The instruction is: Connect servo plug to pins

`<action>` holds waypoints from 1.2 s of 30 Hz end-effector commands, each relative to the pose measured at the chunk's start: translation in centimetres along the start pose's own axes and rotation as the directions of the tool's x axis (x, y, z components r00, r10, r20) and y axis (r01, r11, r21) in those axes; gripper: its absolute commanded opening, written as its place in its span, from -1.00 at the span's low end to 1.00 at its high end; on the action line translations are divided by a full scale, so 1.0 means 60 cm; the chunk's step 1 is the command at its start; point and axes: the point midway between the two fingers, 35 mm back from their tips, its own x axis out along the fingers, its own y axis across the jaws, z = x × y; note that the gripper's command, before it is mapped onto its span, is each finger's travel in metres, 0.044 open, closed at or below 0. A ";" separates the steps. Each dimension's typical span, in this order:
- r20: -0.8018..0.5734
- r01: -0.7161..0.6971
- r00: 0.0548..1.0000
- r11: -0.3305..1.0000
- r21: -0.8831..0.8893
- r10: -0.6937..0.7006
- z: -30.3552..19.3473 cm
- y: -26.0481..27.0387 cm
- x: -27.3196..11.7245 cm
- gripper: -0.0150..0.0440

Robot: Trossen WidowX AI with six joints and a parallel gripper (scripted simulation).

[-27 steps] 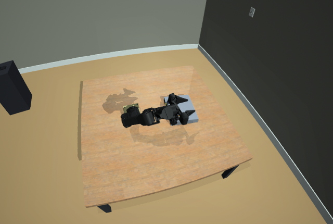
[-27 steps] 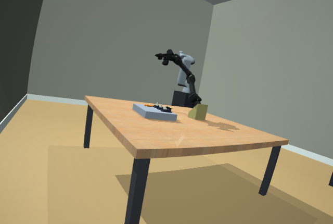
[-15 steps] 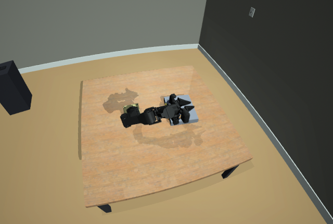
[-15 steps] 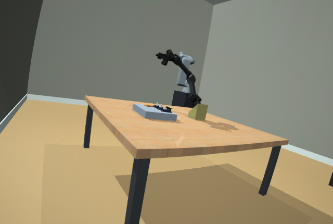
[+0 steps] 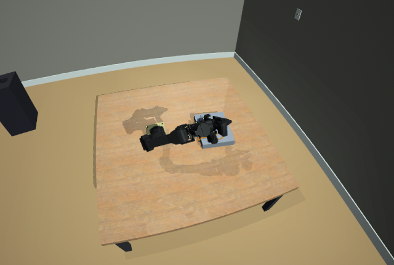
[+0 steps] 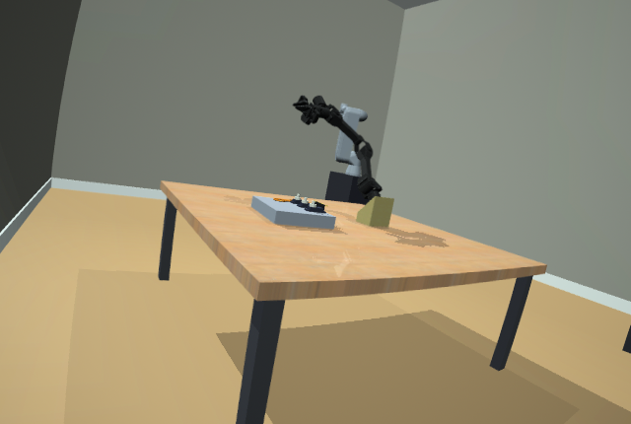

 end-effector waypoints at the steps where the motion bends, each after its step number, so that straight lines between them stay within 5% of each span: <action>1: -0.014 -0.009 1.000 0.992 -0.122 0.007 0.000 -0.016 0.009 -0.10; 17: -0.047 -0.046 0.999 0.839 -0.542 0.024 0.008 -0.087 0.050 -0.10; 36: -0.085 -0.095 0.996 0.443 -0.891 0.042 0.025 -0.189 0.079 -0.10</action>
